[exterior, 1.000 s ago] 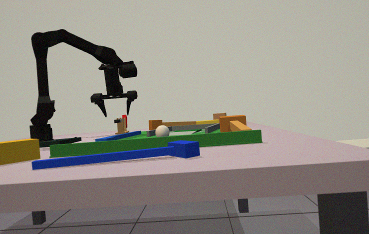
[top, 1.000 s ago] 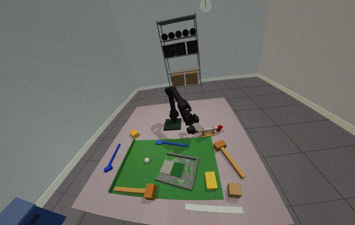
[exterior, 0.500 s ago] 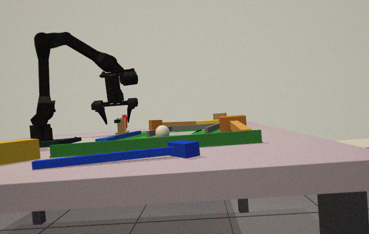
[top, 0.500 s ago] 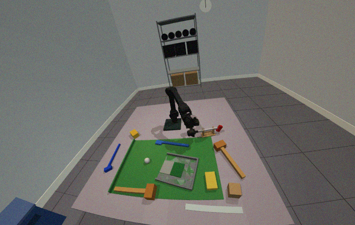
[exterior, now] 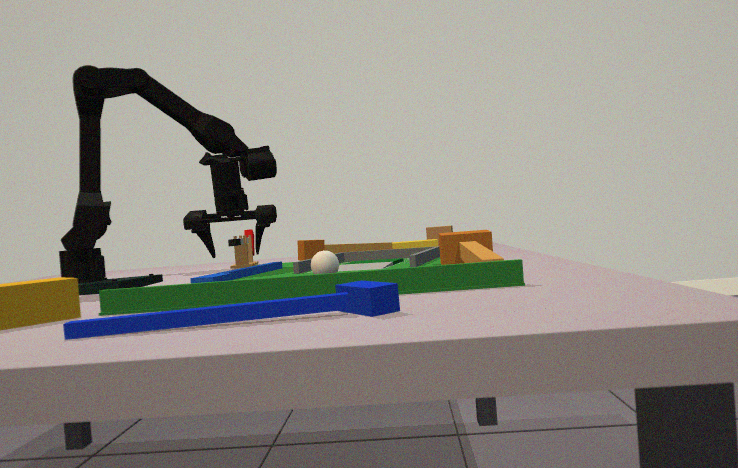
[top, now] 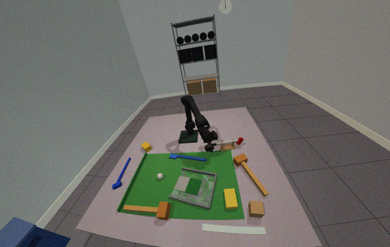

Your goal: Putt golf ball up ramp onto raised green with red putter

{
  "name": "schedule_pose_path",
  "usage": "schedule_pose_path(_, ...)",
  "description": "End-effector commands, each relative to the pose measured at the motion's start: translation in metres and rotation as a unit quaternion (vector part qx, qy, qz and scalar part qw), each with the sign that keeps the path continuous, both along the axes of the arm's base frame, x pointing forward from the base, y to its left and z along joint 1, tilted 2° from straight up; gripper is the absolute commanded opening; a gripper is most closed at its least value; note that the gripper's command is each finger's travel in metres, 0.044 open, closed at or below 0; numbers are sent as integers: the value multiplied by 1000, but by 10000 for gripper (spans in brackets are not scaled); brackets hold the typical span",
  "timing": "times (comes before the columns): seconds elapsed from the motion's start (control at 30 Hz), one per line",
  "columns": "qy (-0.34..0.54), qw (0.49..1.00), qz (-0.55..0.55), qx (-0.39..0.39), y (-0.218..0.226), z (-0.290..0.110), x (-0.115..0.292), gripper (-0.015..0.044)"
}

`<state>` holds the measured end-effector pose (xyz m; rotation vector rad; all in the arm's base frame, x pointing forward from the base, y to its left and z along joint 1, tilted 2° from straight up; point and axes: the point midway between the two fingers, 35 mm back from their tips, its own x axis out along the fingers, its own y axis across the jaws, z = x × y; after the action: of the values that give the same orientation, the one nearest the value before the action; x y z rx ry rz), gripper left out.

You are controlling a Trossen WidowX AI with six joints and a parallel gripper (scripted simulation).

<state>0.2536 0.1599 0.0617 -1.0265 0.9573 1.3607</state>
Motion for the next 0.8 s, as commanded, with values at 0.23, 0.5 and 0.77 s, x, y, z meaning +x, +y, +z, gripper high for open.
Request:
schedule_pose_path(0.23,0,1000,0,0,0,-1,0,256)
schedule_pose_path(0.5,0,1000,0,0,0,-1,0,46)
schedule_pose_path(0.77,0,1000,0,0,0,1,0,0)
